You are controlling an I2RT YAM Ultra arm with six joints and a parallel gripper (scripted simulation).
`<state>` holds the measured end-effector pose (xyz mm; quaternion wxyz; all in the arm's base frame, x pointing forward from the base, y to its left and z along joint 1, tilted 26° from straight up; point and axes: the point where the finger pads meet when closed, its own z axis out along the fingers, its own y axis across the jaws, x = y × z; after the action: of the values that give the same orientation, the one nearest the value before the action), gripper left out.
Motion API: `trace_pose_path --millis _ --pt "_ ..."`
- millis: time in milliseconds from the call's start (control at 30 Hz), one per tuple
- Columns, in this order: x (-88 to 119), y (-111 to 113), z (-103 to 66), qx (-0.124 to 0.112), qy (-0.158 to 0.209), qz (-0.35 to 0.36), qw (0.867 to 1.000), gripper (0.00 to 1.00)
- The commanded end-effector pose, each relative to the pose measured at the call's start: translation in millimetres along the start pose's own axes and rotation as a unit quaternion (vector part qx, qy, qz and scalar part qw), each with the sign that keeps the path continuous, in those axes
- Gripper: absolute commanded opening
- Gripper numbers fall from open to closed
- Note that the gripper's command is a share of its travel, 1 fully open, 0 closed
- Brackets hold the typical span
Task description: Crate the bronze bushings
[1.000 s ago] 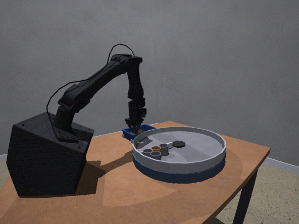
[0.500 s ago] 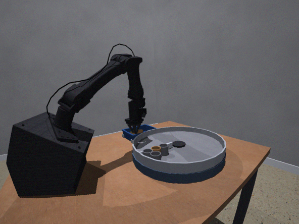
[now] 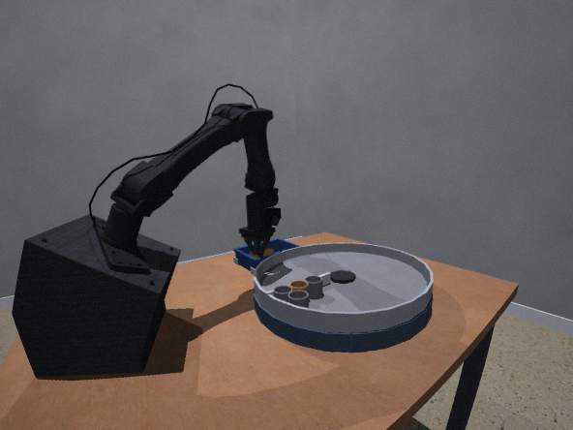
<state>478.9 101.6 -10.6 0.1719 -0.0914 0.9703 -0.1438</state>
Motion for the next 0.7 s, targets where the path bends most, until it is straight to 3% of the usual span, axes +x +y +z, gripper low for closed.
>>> trace_pose_path --millis 0,200,333,667 --pt "-3.4 1.8 -19.2 0.001 -0.011 -0.003 1.0 0.16" --pt "-5.1 1.3 -31.3 0.001 -0.013 -0.001 1.0 0.16" --pt "-14.3 0.5 -53.9 0.0 -0.025 0.004 1.0 0.16" --pt "-12.0 0.1 -100.0 -0.001 -0.025 0.004 1.0 0.16"
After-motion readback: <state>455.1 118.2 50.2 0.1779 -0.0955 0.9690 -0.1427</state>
